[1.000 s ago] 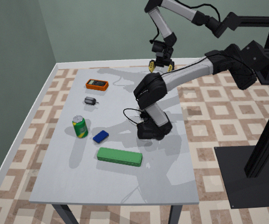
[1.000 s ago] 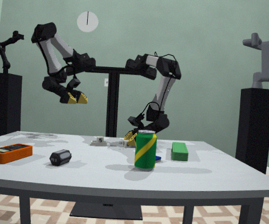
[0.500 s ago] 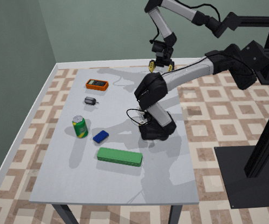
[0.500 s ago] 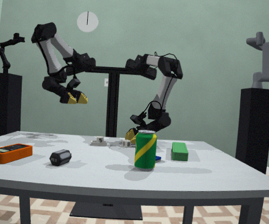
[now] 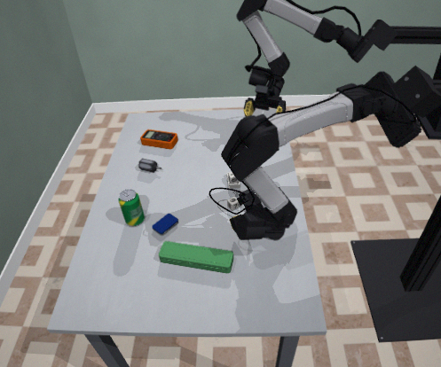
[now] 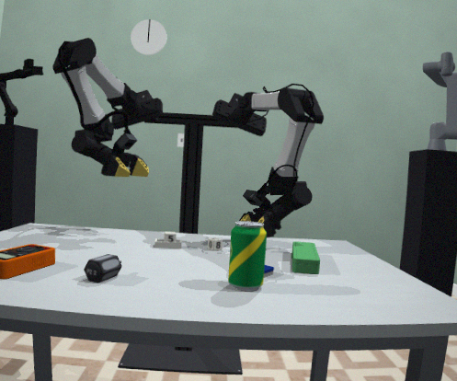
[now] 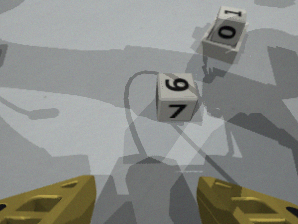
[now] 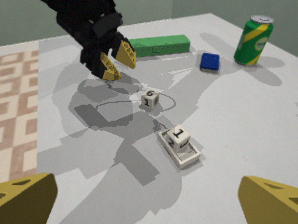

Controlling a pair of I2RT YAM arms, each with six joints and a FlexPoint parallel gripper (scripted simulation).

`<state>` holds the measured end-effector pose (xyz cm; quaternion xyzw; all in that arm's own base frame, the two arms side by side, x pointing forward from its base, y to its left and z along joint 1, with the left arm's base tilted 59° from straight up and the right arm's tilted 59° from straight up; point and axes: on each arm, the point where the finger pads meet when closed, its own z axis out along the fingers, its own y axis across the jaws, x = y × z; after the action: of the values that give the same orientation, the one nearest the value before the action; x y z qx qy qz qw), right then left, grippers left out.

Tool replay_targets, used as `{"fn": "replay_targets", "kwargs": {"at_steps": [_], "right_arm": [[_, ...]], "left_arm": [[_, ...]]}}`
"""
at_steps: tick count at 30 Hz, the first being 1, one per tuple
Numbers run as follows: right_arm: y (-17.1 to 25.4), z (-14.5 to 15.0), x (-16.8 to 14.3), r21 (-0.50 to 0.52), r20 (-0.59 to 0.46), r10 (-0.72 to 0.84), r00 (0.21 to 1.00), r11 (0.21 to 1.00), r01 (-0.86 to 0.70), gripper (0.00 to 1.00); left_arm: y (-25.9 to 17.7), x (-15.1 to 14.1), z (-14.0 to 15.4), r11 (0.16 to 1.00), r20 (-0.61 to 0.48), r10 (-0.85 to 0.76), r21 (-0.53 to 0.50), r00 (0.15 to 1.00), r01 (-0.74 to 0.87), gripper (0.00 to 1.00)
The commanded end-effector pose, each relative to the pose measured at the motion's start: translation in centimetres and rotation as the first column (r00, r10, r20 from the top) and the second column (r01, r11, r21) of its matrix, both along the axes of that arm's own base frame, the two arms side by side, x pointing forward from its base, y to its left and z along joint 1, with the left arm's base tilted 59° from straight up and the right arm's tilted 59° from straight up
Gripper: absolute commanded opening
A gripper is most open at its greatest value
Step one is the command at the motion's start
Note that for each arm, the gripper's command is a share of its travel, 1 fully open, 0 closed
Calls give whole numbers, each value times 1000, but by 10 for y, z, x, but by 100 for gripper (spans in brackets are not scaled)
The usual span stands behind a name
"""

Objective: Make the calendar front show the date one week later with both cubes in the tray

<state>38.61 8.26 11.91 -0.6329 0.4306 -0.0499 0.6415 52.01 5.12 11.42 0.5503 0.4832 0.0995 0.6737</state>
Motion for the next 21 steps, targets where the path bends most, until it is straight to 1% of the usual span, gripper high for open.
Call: {"fn": "replay_targets", "kwargs": {"at_steps": [1, 2, 4, 7, 9, 12, 19, 21], "right_arm": [[3, 11, -5, 1, 32, 15, 999, 1000, -15, 100], [3, 11, -5, 1, 32, 15, 999, 1000, -15, 100], [3, 11, -5, 1, 32, 15, 999, 1000, -15, 100], [3, 11, -5, 1, 32, 15, 999, 1000, -15, 100], [3, 11, -5, 1, 32, 15, 999, 1000, -15, 100], [3, 11, -5, 1, 32, 15, 999, 1000, -15, 100], [3, 11, -5, 1, 32, 15, 999, 1000, -15, 100], [3, 11, -5, 1, 32, 15, 999, 1000, -15, 100]], "left_arm": [[-4, 9, 33, 997, -39, 57, -59, 998, -59, 55], [-10, 12, 35, 993, -74, 70, -87, 995, -76, 55], [-10, 12, 35, 993, -74, 70, -87, 995, -76, 55], [-31, 19, 39, 973, -204, 109, -180, 973, -147, 55], [-47, 24, 42, 944, -305, 141, -245, 942, -221, 55], [-61, 33, 47, 895, -403, 189, -304, 895, -326, 55], [-76, 49, 55, 755, -548, 291, -372, 785, -540, 55], [-76, 49, 55, 755, -548, 291, -372, 785, -540, 55]]}}
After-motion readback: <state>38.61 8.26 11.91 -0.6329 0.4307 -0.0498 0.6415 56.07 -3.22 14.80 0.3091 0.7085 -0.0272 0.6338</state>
